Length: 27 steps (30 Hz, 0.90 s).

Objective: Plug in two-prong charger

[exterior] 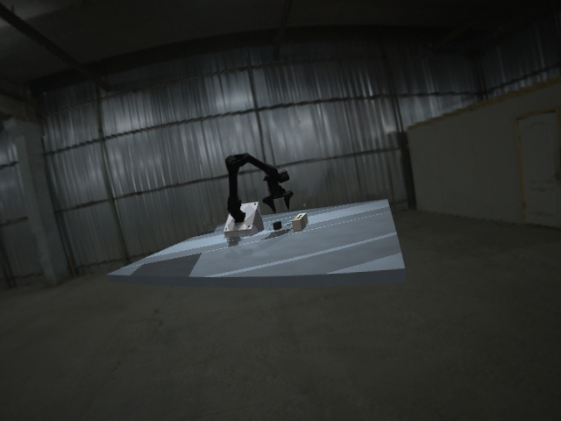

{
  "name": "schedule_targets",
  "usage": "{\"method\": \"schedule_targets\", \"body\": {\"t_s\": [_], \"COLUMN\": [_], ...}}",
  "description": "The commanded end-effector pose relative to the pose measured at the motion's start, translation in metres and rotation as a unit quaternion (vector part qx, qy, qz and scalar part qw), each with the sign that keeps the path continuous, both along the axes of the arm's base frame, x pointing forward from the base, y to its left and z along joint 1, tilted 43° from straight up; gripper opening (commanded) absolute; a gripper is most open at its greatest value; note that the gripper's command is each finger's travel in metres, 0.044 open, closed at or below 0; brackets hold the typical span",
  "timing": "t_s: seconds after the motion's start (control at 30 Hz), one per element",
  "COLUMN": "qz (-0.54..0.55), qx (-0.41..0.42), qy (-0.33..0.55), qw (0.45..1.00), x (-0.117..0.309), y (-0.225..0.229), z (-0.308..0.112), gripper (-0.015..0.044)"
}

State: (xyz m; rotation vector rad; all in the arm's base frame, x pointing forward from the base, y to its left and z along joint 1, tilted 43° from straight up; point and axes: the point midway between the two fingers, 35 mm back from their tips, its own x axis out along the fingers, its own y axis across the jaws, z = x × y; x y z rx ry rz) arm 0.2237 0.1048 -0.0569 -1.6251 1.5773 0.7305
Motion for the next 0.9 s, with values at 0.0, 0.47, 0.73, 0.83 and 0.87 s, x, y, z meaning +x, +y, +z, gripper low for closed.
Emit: {"method": "schedule_targets", "body": {"t_s": [0.0, 0.47, 0.73, 0.83, 0.87], "qz": [-0.007, -0.022, -0.022, -0.022, -0.021], "qx": [-0.039, -0.102, -0.102, -0.102, -0.102], "qy": [0.014, 0.043, 0.043, 0.043, 0.043], "qw": [0.999, 0.994, 0.994, 0.994, 0.994], "x": [-0.002, -0.011, -0.011, -0.011, -0.011], "y": [-0.027, -0.069, -0.078, -0.079, -0.08], "z": [0.011, 0.029, 0.019, 0.018, 0.018], "gripper": [0.044, 0.044, 0.044, 0.044, 0.044]}}
